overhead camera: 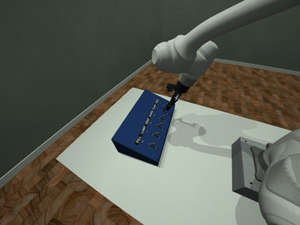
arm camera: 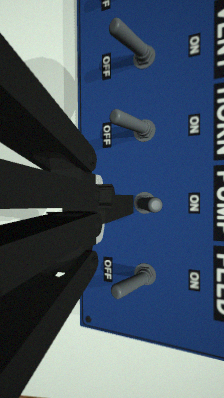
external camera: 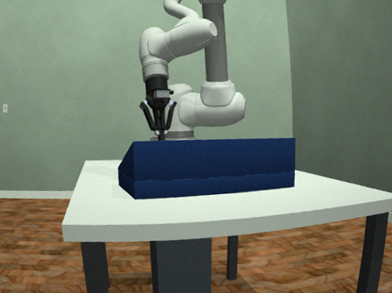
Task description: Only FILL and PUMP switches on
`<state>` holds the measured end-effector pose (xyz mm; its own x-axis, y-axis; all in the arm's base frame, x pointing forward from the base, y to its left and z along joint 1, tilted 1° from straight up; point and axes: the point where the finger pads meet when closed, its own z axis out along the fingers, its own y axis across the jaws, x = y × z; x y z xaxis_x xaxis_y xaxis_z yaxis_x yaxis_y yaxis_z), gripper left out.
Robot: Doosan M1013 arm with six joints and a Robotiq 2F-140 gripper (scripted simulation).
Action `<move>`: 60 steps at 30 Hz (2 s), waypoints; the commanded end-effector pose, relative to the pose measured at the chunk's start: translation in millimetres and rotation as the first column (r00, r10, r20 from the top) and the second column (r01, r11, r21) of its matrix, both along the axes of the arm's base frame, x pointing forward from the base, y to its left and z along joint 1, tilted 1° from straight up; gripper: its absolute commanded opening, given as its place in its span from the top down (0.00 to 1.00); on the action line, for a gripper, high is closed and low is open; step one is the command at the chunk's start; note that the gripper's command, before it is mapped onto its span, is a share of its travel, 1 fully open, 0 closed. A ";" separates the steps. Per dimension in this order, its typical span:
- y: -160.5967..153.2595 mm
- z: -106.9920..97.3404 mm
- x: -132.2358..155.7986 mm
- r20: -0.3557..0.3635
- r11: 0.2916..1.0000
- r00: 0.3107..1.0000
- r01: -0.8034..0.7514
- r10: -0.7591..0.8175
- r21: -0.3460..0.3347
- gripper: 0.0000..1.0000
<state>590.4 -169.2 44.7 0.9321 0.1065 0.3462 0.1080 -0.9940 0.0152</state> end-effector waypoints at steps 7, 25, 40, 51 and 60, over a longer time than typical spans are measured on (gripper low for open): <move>0.2 1.6 2.9 0.001 1.000 1.000 0.000 0.000 0.000 0.90; 0.2 1.7 3.3 0.001 1.000 1.000 0.000 0.000 0.000 0.90; -1.0 -2.4 -7.8 0.001 1.000 1.000 0.000 0.000 0.000 0.90; -1.2 2.6 -10.4 0.001 1.000 1.000 0.000 0.000 0.000 0.90; -2.1 37.8 -23.5 0.001 1.000 1.000 0.000 0.000 0.000 0.90</move>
<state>569.0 -171.1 74.8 0.9320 0.1065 0.3465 0.1079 -0.9940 0.0153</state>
